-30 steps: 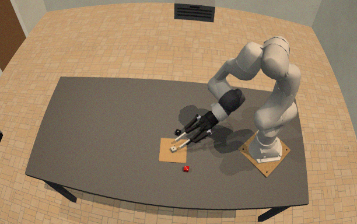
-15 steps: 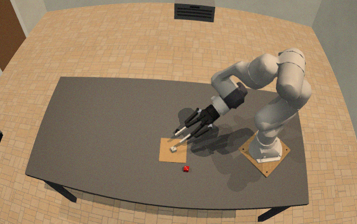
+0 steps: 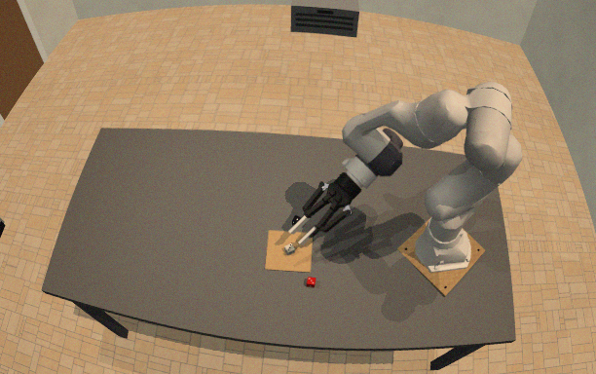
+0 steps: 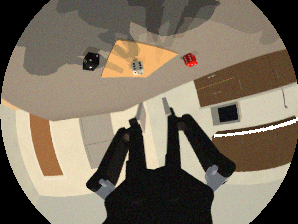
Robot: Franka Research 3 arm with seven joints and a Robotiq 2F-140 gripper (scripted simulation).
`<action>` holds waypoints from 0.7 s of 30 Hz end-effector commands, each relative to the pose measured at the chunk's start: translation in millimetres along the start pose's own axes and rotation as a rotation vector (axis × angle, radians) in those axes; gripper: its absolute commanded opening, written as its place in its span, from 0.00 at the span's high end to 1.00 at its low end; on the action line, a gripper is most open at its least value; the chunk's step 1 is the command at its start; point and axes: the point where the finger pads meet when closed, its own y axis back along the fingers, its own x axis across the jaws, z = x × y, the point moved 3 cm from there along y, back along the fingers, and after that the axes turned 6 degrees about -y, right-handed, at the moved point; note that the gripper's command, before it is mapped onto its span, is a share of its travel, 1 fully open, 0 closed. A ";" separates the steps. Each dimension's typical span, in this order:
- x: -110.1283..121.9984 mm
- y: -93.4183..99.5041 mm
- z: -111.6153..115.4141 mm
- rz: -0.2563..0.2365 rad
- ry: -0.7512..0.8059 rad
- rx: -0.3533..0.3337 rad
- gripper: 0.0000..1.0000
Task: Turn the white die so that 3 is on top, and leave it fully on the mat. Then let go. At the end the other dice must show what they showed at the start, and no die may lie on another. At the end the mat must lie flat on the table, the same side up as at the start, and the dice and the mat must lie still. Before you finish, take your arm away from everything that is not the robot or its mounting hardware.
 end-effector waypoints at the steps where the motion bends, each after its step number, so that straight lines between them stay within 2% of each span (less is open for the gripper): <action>1: 11.5 -5.6 2.3 0.079 -0.128 0.053 0.75; 2: 11.5 -5.6 2.3 0.079 -0.128 0.053 0.75; 3: 15.5 -8.5 4.7 0.113 -0.137 0.082 0.75; 4: 17.2 -9.8 5.7 0.128 -0.141 0.096 0.75; 9: 23.0 -13.7 8.7 0.176 -0.156 0.150 0.75; 12: 27.8 -16.8 11.0 0.216 -0.168 0.208 0.75; 17: 32.8 -19.9 13.1 0.255 -0.182 0.286 0.75; 20: 33.0 -20.0 13.2 0.257 -0.183 0.290 0.75; 21: 35.6 -21.8 14.4 0.277 -0.191 0.350 0.75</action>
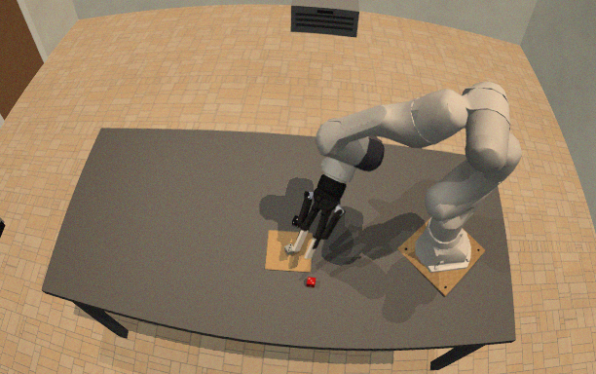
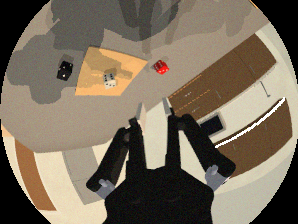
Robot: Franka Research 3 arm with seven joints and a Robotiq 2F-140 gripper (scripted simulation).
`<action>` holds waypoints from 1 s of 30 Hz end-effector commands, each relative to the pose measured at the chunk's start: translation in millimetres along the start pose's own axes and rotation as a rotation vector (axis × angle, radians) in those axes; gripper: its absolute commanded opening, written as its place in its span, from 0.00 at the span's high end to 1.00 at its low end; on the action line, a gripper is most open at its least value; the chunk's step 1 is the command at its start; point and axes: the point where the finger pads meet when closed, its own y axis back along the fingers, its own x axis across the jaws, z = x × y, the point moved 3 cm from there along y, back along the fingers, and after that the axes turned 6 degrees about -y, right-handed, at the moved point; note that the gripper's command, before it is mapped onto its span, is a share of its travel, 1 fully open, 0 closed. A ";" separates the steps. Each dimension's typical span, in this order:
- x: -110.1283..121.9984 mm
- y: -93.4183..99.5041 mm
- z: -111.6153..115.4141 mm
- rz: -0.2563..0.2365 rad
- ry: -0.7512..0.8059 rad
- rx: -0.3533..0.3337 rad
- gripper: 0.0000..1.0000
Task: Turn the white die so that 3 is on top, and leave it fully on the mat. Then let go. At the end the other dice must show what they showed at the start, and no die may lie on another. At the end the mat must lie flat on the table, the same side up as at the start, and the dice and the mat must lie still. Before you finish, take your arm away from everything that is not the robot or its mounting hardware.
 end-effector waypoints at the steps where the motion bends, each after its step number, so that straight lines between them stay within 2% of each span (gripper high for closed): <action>1: 2.4 -1.9 -0.9 0.024 -0.146 0.092 0.75; 2: 2.4 -1.9 -0.9 0.024 -0.146 0.093 0.75; 13: 3.4 -4.3 3.7 0.031 -0.187 0.292 0.75; 15: 3.4 -4.3 3.7 0.031 -0.187 0.292 0.75; 16: 2.3 -4.1 5.3 0.021 -0.196 0.343 0.75; 18: 1.2 -3.7 6.7 0.010 -0.203 0.380 0.75; 22: -1.1 -2.9 9.1 -0.012 -0.212 0.434 0.75; 29: -10.5 0.8 18.9 -0.101 -0.232 0.567 0.75; 30: -10.6 0.8 19.0 -0.102 -0.232 0.568 0.75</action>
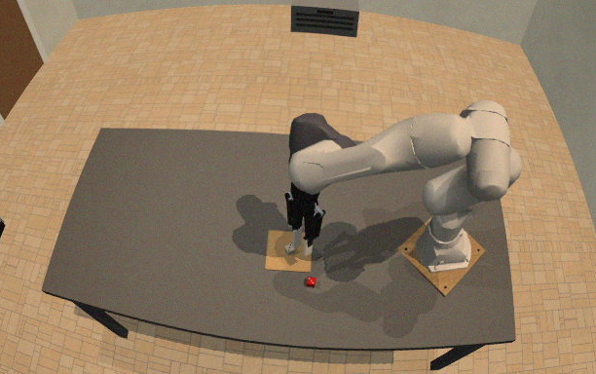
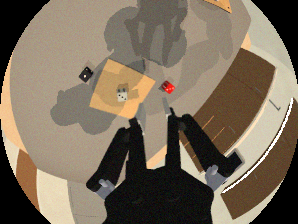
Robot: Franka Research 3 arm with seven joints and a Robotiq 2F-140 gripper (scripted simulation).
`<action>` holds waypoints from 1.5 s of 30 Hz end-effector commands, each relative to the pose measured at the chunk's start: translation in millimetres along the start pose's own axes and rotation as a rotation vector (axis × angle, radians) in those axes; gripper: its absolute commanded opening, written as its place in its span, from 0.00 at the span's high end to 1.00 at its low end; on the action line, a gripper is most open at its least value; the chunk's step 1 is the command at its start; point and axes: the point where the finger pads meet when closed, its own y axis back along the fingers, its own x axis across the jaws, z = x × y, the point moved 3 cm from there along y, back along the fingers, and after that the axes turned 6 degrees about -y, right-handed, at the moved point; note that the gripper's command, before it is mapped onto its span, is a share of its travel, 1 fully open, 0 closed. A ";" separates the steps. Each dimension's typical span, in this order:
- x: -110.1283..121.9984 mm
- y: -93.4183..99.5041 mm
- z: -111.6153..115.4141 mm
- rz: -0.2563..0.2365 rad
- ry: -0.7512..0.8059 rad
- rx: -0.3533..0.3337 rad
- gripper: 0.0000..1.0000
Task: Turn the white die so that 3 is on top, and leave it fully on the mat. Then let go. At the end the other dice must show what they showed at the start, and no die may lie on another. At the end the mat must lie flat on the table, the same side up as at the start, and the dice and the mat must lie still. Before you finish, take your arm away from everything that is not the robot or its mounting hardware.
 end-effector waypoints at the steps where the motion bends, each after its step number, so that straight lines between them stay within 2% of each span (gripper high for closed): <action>1: 0.0 0.7 -1.7 -0.014 -0.142 0.042 0.75; 2: 0.0 0.7 -1.7 -0.014 -0.142 0.042 0.75; 3: -5.1 5.7 3.2 -0.066 -0.161 0.091 0.75; 5: -9.7 10.3 7.9 -0.112 -0.176 0.126 0.75; 6: -10.2 10.9 8.6 -0.118 -0.178 0.130 0.75; 7: -13.7 14.6 12.5 -0.154 -0.188 0.151 0.75; 10: -19.1 20.9 19.4 -0.213 -0.205 0.178 0.75; 12: -24.9 28.3 27.9 -0.279 -0.223 0.199 0.75; 16: -29.0 34.0 34.7 -0.328 -0.235 0.209 0.75; 20: -29.3 34.4 35.3 -0.332 -0.236 0.210 0.75; 21: -29.3 34.4 35.3 -0.332 -0.236 0.210 0.00; 36: -28.9 35.7 35.6 -0.332 -0.236 0.210 0.00; 45: -24.0 51.2 39.6 -0.331 -0.236 0.210 0.00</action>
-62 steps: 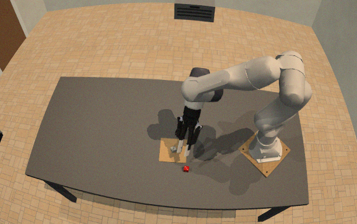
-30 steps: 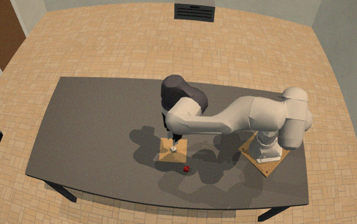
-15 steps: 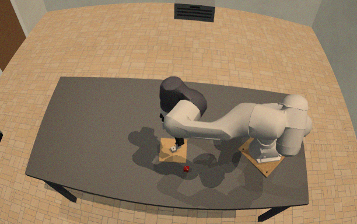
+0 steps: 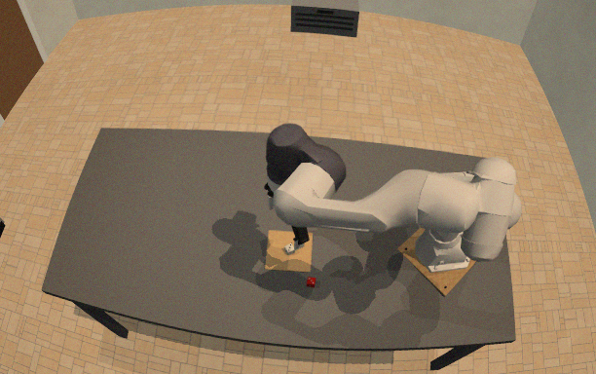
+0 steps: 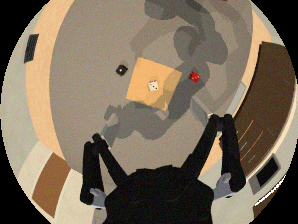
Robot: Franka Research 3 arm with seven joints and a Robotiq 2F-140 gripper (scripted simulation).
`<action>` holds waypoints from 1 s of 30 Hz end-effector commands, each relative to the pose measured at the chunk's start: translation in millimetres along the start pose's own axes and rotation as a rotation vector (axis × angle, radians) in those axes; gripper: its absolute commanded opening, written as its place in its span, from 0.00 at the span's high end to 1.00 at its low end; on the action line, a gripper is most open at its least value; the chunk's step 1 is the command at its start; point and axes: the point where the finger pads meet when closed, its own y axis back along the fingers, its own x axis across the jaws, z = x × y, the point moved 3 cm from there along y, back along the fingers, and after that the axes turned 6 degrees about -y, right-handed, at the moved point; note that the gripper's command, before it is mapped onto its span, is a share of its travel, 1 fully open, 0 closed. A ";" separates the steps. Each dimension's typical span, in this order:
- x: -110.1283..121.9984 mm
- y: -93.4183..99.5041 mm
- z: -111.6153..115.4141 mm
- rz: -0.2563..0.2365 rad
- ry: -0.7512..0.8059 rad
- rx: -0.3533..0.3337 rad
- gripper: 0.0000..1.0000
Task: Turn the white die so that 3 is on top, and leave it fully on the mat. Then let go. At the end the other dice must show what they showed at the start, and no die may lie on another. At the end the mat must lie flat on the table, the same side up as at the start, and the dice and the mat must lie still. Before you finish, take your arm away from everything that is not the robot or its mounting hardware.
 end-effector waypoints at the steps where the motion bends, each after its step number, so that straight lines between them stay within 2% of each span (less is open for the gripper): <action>1: 2.2 8.3 -1.2 0.005 -0.009 0.007 0.00; 6: 2.2 20.5 -1.1 0.005 -0.009 0.007 0.00; 13: 2.1 27.9 -1.1 0.005 -0.009 0.007 0.00; 30: 2.1 29.4 -1.1 0.005 -0.009 0.007 0.00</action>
